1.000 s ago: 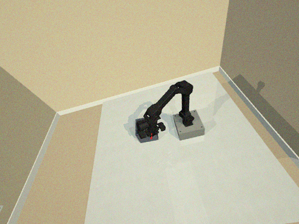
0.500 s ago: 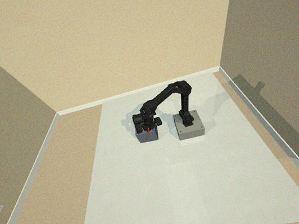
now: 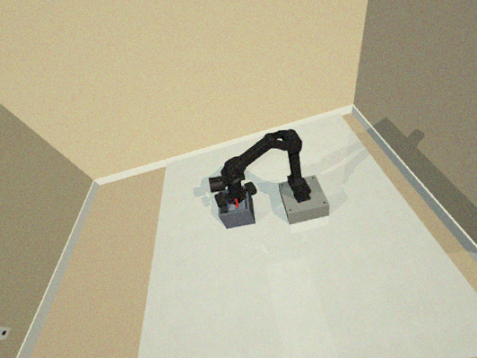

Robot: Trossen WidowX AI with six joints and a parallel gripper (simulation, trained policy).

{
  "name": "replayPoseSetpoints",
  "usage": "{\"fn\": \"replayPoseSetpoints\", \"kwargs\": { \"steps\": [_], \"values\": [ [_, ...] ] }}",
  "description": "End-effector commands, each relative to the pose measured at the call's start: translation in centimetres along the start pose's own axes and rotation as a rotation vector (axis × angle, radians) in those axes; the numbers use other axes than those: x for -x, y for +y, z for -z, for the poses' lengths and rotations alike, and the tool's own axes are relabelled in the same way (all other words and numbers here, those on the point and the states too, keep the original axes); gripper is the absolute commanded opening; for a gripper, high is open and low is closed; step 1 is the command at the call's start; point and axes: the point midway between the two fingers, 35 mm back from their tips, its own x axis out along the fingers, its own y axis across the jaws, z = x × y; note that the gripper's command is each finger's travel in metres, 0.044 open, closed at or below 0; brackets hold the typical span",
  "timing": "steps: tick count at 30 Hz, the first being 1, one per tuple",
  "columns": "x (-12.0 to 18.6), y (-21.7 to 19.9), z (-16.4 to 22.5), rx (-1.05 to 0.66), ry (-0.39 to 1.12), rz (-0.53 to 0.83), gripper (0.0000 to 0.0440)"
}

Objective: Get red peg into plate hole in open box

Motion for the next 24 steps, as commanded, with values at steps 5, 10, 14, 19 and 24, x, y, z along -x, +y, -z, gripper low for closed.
{"fn": "replayPoseSetpoints", "kwargs": {
  "steps": [5,10,14,19,24],
  "values": [
    [-1.0,0.0,-1.6,0.002,0.011,0.024,0.0000],
    [-2.1,-0.1,-2.6,-0.002,0.017,0.041,0.0000],
    [-3.3,-0.3,-3.1,-0.010,0.028,0.052,0.0000],
    [-4.6,-0.3,-3.6,-0.018,0.043,0.056,0.0000],
    [-5.7,-0.3,-4.4,-0.020,0.052,0.057,0.0002]
  ]
}}
